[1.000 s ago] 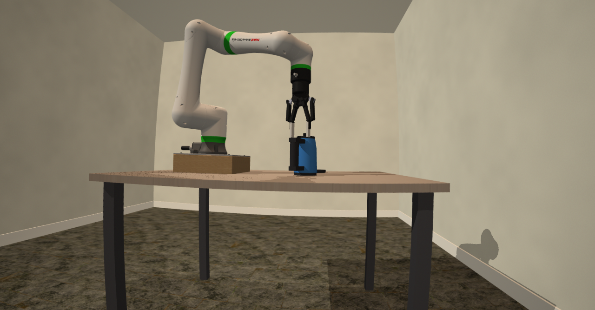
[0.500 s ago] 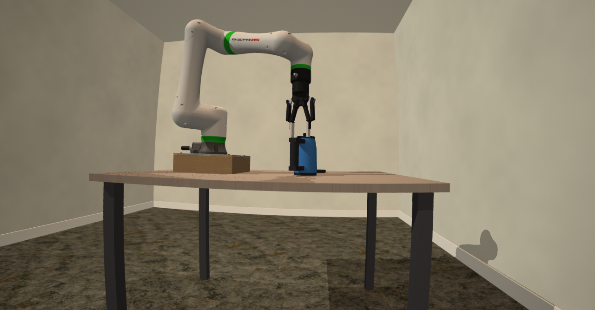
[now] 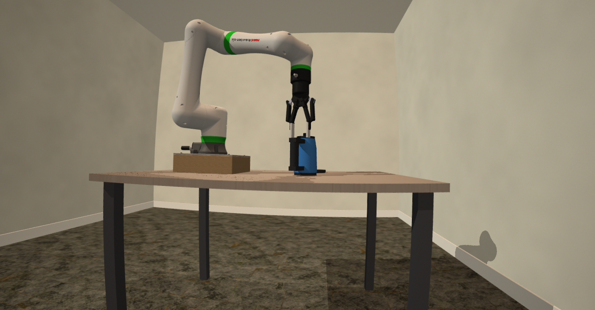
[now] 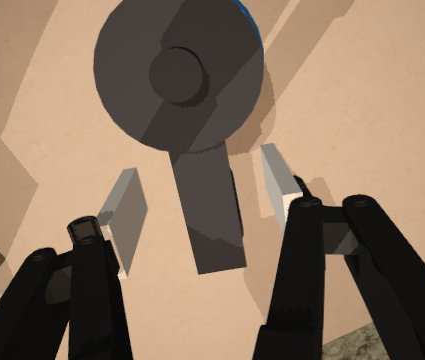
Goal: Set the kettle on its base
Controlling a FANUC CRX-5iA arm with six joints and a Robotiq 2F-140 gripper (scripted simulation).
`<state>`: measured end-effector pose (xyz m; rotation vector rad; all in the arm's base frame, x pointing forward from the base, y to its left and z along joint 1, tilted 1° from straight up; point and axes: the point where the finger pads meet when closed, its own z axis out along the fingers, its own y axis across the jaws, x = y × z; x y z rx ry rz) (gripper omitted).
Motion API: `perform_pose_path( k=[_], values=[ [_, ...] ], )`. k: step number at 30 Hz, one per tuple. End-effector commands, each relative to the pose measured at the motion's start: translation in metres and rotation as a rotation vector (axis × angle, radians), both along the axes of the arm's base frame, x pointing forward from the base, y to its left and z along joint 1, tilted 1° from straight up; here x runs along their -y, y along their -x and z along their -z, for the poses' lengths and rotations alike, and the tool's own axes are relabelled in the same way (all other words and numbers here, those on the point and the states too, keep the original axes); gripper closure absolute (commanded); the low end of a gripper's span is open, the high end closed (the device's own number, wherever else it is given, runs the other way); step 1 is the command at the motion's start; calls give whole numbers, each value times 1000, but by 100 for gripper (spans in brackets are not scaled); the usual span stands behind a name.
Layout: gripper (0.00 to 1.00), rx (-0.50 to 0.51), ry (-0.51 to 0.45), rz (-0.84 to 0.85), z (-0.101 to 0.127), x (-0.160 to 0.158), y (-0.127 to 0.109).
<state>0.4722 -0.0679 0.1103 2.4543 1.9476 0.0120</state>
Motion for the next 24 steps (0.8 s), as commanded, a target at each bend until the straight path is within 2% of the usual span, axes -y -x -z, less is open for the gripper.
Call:
perform_pose_path(
  k=[1, 12, 24],
  values=[
    [53, 0, 0, 0, 4, 0, 0],
    [53, 0, 0, 0, 28, 0, 0],
    [53, 0, 0, 0, 45, 0, -1]
  ],
)
